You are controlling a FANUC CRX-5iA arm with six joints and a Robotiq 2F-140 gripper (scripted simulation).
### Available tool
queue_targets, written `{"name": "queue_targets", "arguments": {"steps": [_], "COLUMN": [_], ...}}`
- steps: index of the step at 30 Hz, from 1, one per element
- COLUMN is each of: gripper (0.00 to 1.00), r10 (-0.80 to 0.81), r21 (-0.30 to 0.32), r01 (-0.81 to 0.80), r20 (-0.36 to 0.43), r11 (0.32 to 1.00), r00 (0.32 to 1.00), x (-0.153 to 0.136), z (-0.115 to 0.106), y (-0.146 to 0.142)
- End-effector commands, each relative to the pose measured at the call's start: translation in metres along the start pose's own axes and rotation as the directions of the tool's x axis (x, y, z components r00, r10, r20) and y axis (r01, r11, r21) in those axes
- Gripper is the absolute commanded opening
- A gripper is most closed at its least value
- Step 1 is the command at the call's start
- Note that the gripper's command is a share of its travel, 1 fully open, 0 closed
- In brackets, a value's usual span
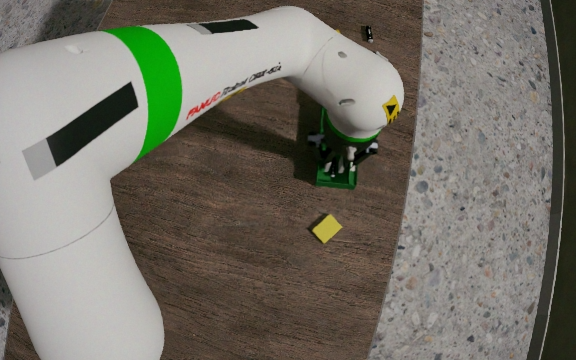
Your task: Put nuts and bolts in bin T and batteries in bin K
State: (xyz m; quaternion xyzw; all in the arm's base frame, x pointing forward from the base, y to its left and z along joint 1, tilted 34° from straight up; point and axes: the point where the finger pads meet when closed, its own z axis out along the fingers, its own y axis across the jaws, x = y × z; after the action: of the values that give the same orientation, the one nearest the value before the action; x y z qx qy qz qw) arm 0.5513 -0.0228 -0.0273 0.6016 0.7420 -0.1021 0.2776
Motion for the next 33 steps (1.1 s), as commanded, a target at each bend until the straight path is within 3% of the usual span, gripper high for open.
{"name": "queue_targets", "arguments": {"steps": [1, 14, 33], "gripper": [0.23, 0.23, 0.23], "r10": [0.0, 0.0, 0.0], "r21": [0.0, 0.0, 0.0], "r01": [0.0, 0.0, 0.0], "r20": [0.0, 0.0, 0.0], "r11": [1.0, 1.0, 1.0], "r00": [1.0, 1.0, 1.0], "x": [0.0, 0.0, 0.0], "z": [0.0, 0.0, -0.023], "y": [0.0, 0.0, 0.0]}}
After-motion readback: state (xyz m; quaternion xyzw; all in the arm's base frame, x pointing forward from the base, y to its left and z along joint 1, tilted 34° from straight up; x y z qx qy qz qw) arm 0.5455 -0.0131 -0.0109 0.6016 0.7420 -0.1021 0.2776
